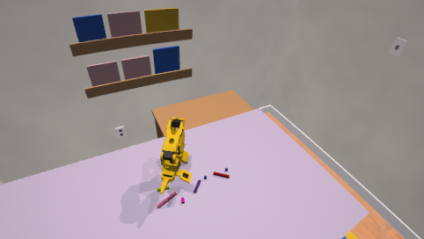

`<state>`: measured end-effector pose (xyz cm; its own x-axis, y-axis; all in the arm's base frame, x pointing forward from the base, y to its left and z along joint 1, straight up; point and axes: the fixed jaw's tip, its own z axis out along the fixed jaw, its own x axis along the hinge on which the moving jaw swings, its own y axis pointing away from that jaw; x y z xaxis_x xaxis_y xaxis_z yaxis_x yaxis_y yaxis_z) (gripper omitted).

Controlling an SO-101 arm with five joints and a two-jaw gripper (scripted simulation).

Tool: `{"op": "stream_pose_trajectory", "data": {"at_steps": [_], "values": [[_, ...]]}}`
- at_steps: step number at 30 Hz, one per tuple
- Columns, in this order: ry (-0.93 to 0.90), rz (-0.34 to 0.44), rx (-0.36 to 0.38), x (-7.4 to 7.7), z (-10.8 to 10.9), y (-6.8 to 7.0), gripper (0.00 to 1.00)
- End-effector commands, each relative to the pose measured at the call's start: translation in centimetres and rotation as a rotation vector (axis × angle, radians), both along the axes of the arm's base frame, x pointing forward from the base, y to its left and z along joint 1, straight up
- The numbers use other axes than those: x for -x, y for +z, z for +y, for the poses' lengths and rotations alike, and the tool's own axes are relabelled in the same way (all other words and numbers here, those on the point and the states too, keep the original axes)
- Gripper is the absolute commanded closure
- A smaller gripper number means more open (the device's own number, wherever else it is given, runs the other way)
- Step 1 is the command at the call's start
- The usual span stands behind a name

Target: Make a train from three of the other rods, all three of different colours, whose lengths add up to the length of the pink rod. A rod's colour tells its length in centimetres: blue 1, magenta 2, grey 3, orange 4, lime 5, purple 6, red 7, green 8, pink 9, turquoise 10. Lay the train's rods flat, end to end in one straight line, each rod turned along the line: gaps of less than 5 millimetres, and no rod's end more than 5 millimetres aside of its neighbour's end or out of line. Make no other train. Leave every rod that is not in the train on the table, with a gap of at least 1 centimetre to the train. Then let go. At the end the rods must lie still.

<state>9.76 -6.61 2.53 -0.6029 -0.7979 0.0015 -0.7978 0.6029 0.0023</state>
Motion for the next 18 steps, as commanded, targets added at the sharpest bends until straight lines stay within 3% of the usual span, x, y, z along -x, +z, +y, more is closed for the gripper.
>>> {"op": "stream_pose_trajectory", "data": {"at_steps": [1, 17, 18], "values": [[0.001, -0.007, 0.003, -0.1, 0.0, 0.1, 0.00], [0.021, -0.065, 0.043, -1.0, -0.7, 1.2, 0.00], [0.007, 0.001, -0.002, 0.0, 0.0, 0.1, 0.00]]}}
